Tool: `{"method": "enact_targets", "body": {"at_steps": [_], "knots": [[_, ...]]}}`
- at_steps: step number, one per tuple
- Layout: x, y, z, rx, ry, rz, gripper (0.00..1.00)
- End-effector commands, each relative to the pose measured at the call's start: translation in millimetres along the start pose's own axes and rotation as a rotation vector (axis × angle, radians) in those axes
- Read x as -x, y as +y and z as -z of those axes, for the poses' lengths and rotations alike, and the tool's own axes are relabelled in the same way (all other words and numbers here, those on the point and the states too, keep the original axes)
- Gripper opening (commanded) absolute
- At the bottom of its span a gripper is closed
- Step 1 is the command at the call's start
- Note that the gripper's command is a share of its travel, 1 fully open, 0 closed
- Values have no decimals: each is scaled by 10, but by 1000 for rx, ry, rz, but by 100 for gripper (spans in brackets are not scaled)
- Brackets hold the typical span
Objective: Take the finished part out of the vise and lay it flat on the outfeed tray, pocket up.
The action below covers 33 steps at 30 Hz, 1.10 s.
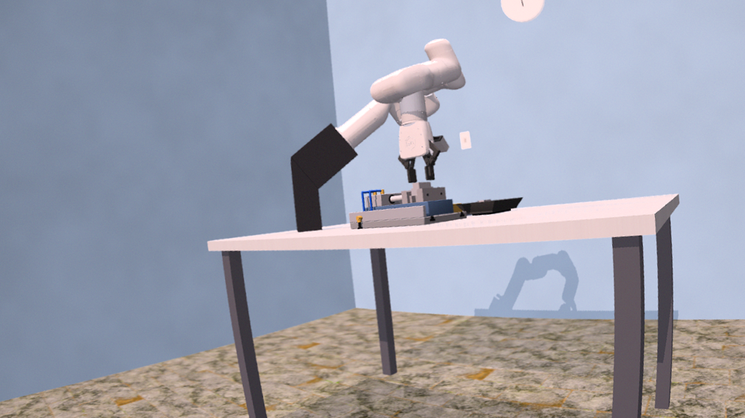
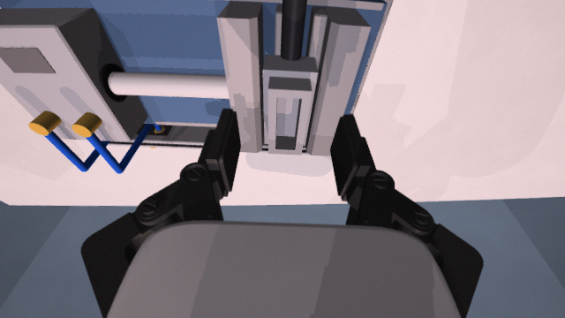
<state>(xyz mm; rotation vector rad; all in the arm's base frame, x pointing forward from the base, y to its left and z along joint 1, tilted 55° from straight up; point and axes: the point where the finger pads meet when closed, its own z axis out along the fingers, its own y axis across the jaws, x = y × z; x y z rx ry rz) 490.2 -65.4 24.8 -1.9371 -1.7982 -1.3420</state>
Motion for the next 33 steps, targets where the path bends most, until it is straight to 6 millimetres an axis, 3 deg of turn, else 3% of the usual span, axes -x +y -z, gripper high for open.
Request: {"method": "enact_targets", "body": {"at_steps": [1, 33], "knots": [[12, 8, 3, 2, -3, 0, 69], [12, 8, -98, 2, -3, 0, 69]]}}
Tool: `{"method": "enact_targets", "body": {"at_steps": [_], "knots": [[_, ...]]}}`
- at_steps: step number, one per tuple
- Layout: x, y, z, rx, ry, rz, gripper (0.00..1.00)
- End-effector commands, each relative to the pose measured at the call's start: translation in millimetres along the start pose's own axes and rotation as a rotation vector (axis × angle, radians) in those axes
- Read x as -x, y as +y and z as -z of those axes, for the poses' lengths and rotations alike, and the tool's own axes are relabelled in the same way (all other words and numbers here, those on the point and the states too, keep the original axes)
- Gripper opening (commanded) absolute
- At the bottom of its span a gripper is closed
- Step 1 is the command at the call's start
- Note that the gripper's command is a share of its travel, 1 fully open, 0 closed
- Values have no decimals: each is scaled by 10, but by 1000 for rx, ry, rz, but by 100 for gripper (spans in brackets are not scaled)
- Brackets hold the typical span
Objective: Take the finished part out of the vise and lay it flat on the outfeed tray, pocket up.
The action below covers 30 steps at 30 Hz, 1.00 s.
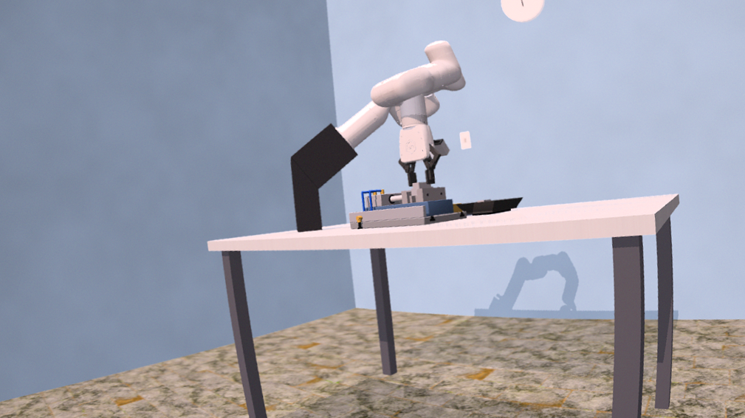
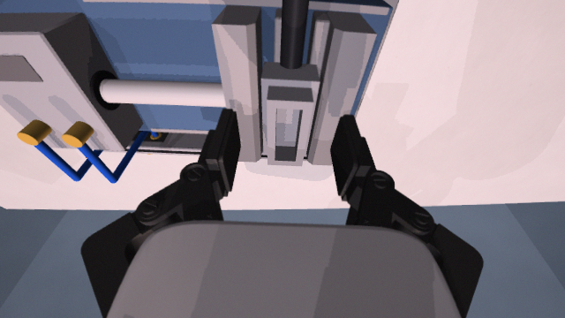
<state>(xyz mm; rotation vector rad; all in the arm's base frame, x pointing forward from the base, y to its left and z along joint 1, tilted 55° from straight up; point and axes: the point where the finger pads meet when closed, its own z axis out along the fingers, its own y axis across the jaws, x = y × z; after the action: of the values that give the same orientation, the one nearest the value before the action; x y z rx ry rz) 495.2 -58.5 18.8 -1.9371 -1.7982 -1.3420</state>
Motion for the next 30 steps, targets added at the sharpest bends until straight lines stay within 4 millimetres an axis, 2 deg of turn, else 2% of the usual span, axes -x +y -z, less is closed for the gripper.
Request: {"method": "enact_targets", "body": {"at_steps": [1, 23, 24, 30], "knots": [[12, 8, 5, 2, -3, 0, 69], [12, 8, -1, 2, -3, 0, 69], [12, 8, -1, 2, -3, 0, 0], [12, 8, -1, 2, -3, 0, 0]]}}
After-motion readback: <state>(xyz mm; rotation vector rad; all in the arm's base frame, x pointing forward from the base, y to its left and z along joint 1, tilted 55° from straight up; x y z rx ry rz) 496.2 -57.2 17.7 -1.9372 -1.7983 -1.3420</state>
